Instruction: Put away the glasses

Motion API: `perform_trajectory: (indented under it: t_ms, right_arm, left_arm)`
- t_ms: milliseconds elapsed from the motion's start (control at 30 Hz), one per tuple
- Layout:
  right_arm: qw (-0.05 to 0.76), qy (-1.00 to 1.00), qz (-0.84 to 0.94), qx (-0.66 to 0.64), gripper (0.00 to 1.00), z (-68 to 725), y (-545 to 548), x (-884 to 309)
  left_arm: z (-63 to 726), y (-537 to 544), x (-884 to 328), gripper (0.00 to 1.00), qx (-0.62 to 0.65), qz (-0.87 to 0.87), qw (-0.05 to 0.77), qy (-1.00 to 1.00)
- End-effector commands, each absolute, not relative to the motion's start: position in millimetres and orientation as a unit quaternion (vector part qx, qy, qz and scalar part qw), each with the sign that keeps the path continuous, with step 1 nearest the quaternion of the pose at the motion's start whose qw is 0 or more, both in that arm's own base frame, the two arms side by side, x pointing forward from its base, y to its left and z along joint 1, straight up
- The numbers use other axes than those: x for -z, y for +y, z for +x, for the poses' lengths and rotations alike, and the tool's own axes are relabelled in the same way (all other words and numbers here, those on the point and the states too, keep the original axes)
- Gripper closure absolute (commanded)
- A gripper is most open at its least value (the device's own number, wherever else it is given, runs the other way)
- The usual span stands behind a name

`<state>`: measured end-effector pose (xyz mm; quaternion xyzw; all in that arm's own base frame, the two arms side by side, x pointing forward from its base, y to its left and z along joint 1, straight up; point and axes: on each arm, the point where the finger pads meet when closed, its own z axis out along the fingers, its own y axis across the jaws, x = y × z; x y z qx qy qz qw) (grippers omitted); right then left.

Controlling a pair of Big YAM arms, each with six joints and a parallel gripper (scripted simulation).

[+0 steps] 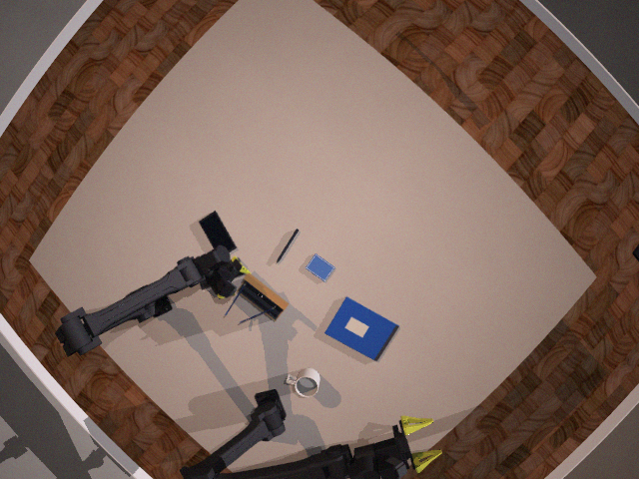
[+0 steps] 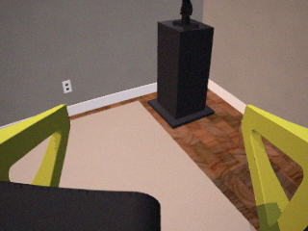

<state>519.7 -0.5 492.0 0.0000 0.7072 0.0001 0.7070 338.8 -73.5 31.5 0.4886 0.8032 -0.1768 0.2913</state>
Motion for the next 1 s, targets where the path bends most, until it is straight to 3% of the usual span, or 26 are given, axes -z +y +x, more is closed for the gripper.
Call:
perform_trajectory:
  t_ms: [0, 633, 667, 967]
  right_arm:
    - [0.714, 0.7, -0.002, -0.004, 0.0, 516, 5, -503]
    - [0.714, 0.7, -0.002, -0.004, 0.0, 516, 5, -503]
    - [0.714, 0.7, -0.002, -0.004, 0.0, 516, 5, -503]
    - [0.714, 0.7, -0.002, -0.004, 0.0, 516, 5, -503]
  left_arm:
    - [342, -80, -27, 0.04, 0.179, 0.49, 0.289, 0.803]
    - [348, -94, -12, 0.04, 0.182, 0.491, 0.29, 0.801]
    - [347, -94, -11, 0.43, 0.182, 0.491, 0.29, 0.801]
    - [342, -94, -9, 0.43, 0.189, 0.488, 0.28, 0.805]
